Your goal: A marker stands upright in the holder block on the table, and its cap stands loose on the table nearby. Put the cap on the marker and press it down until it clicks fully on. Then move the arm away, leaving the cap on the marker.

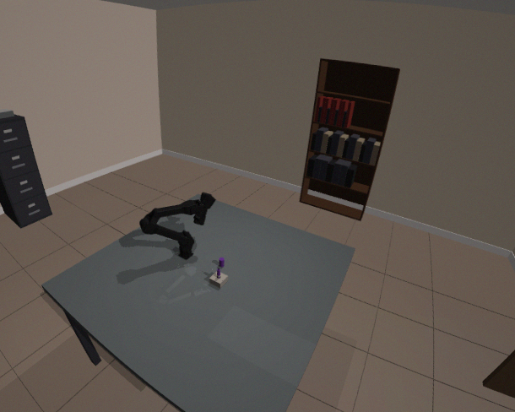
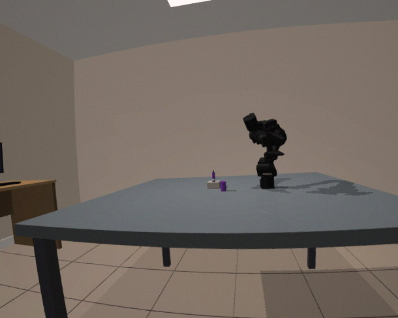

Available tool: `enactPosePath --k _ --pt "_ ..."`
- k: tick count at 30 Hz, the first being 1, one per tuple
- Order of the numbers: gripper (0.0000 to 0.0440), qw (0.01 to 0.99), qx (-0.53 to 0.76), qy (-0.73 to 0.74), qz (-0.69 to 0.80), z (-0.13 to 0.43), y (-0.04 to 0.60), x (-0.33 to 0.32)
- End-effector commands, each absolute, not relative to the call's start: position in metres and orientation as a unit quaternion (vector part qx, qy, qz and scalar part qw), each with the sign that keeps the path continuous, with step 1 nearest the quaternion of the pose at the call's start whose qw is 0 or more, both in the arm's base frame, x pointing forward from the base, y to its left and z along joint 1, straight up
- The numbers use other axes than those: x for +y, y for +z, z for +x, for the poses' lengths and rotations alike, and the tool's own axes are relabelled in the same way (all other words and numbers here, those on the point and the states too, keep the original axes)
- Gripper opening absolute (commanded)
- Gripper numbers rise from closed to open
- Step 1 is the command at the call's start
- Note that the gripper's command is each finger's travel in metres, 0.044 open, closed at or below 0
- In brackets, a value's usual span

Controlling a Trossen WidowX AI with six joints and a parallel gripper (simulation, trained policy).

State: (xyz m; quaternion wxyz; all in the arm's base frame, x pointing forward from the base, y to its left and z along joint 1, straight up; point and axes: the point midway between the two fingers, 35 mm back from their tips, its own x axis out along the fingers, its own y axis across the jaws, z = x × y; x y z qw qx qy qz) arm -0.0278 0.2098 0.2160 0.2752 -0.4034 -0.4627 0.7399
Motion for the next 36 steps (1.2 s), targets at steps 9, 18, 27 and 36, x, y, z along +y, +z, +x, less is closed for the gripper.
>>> enactPosePath --k 9,18,27,36 --pt "0.0322 0.285 -0.418 0.740 -0.443 -0.009 0.210 0.207" --pt "0.0321 0.292 -0.379 0.741 -0.470 0.006 0.204 0.204" --pt "0.0321 0.297 -0.341 0.741 -0.496 0.021 0.198 0.199" --pt "0.0321 0.301 -0.303 0.739 -0.520 0.036 0.193 0.194"
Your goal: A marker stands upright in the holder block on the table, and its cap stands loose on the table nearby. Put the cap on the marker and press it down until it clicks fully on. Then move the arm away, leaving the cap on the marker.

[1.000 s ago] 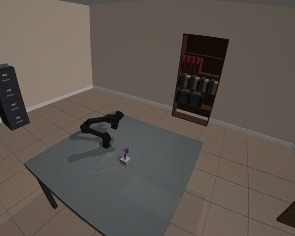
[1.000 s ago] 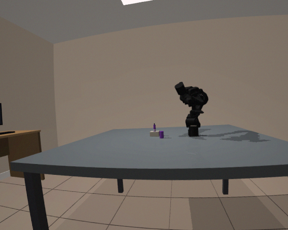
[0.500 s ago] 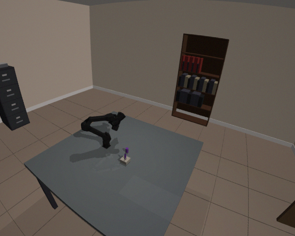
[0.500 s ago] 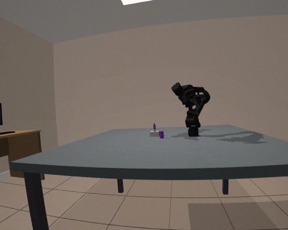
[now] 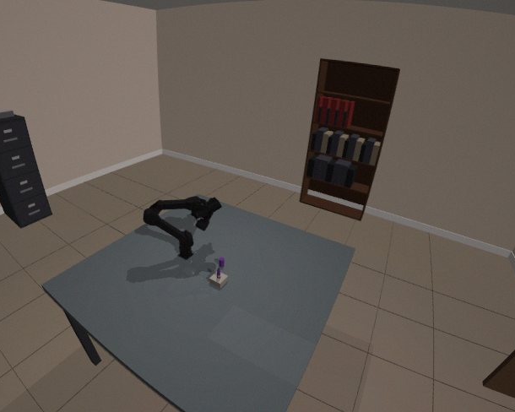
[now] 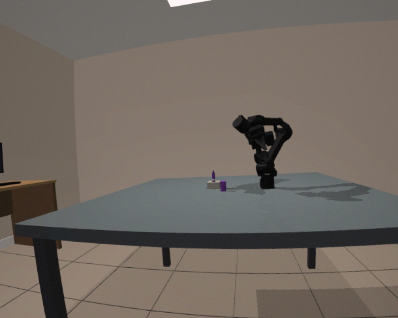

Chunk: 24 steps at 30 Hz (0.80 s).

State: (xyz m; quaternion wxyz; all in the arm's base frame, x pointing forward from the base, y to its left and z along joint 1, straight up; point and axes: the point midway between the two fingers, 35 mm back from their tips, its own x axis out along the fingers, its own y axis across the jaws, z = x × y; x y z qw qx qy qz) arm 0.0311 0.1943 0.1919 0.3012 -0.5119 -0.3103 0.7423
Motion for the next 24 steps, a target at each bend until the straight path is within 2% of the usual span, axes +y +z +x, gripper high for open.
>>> enactPosePath --k 1,24 --pt "0.0321 0.302 -0.299 0.739 -0.522 0.038 0.192 0.193" --pt "0.0320 0.305 -0.208 0.731 -0.573 0.078 0.182 0.175"
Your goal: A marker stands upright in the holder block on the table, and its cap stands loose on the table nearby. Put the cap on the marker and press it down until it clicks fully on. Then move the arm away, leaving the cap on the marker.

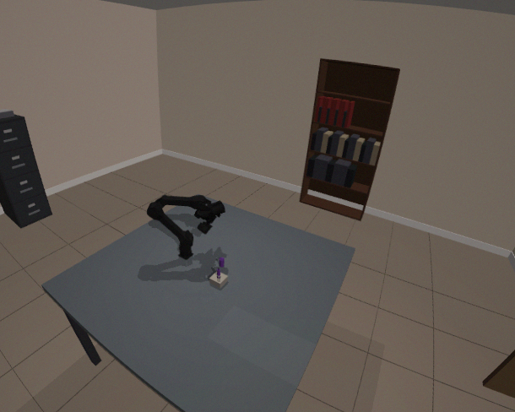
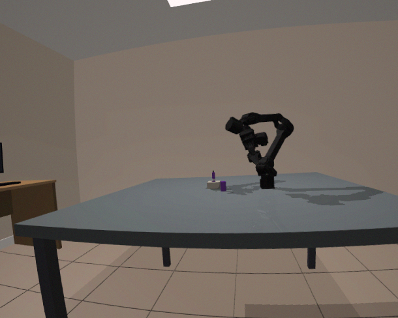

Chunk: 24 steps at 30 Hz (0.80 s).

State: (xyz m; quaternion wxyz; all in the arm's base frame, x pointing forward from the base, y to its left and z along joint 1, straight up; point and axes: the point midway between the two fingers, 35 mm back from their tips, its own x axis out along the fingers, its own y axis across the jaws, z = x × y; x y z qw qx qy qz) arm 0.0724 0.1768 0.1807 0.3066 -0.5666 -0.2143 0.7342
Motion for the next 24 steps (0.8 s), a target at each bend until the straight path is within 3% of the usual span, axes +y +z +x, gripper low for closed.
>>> enactPosePath --k 1,24 --pt "0.0320 0.305 -0.204 0.731 -0.575 0.080 0.181 0.174" --pt "0.0319 0.302 -0.119 0.721 -0.612 0.121 0.173 0.152"
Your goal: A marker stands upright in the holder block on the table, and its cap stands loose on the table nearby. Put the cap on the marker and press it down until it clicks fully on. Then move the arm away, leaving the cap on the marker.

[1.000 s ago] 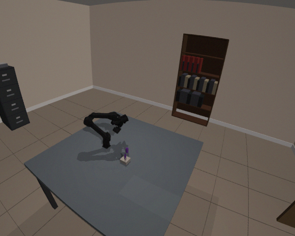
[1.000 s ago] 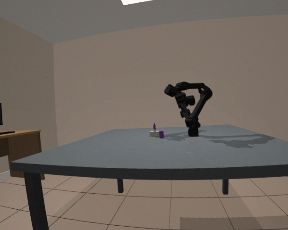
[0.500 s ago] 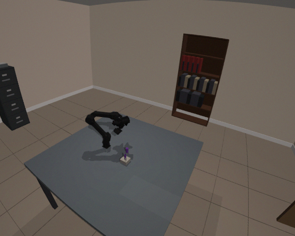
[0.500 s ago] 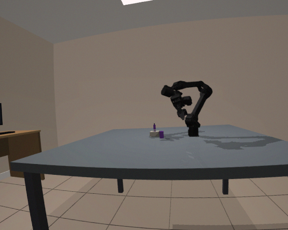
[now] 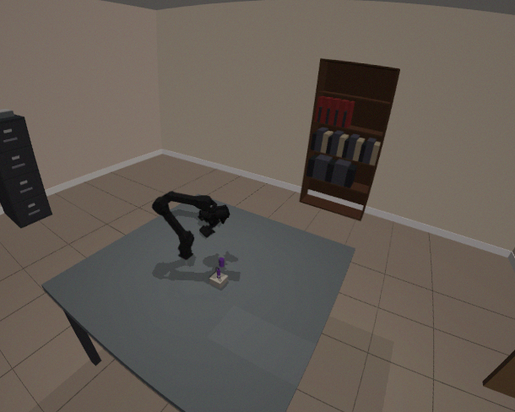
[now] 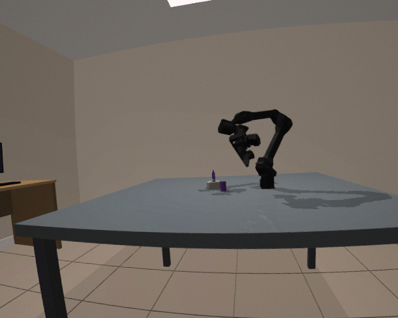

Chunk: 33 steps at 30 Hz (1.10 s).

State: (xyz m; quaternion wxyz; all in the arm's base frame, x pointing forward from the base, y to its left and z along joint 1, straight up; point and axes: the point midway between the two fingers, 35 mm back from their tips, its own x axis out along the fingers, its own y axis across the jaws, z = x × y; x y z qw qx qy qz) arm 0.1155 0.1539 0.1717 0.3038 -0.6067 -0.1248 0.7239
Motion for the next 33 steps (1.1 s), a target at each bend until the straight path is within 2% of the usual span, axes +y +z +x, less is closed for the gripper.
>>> enactPosePath --k 1,33 --pt "0.0319 0.301 -0.115 0.721 -0.613 0.123 0.172 0.150" --pt "0.0317 0.281 -0.005 0.711 -0.645 0.179 0.158 0.108"
